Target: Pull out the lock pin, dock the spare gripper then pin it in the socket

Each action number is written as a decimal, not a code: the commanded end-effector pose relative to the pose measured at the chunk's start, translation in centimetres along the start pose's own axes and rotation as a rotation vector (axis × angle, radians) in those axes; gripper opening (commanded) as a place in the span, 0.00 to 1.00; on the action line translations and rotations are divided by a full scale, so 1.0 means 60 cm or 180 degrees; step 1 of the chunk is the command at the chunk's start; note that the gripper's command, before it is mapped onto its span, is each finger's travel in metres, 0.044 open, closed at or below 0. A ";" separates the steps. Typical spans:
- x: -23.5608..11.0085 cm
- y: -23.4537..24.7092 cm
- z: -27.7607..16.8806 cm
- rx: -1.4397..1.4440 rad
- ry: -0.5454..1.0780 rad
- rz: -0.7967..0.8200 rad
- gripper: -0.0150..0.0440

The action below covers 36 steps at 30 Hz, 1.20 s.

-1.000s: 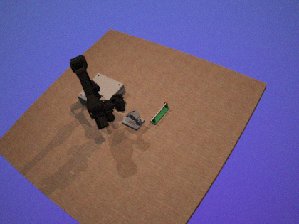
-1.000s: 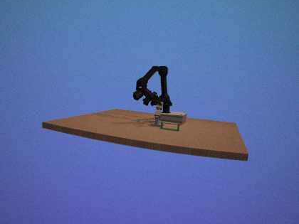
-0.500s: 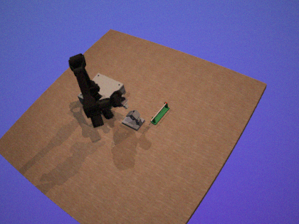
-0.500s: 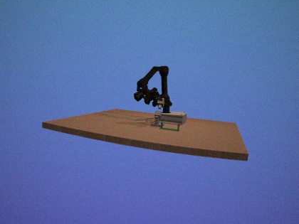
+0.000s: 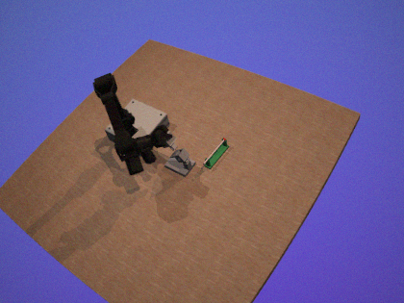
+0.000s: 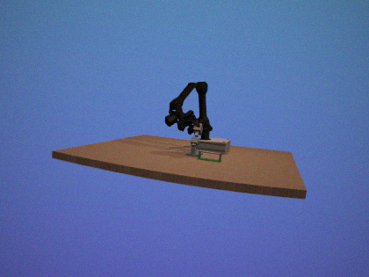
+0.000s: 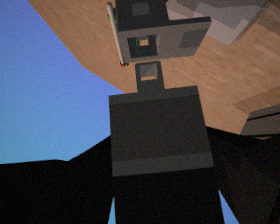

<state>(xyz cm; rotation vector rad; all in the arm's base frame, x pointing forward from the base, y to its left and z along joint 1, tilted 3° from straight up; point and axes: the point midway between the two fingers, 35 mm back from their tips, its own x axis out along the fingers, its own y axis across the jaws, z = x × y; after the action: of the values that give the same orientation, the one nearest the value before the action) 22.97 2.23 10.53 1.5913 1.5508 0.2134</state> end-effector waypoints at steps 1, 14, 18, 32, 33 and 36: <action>0.006 0.001 0.006 0.0017 0.0013 0.0035 0.25; 0.018 0.004 0.030 0.0017 0.0011 0.0034 0.25; 0.022 0.004 0.037 0.0017 0.0011 0.0034 0.25; 0.039 0.004 0.064 0.0017 0.0010 0.0033 0.25; 0.040 0.004 0.066 0.0017 0.0010 0.0033 0.25; 0.043 0.005 0.072 0.0017 0.0009 0.0033 0.25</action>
<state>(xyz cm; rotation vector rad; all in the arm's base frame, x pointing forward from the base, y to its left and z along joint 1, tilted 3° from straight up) 25.93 2.60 7.03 1.5990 1.5585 0.2059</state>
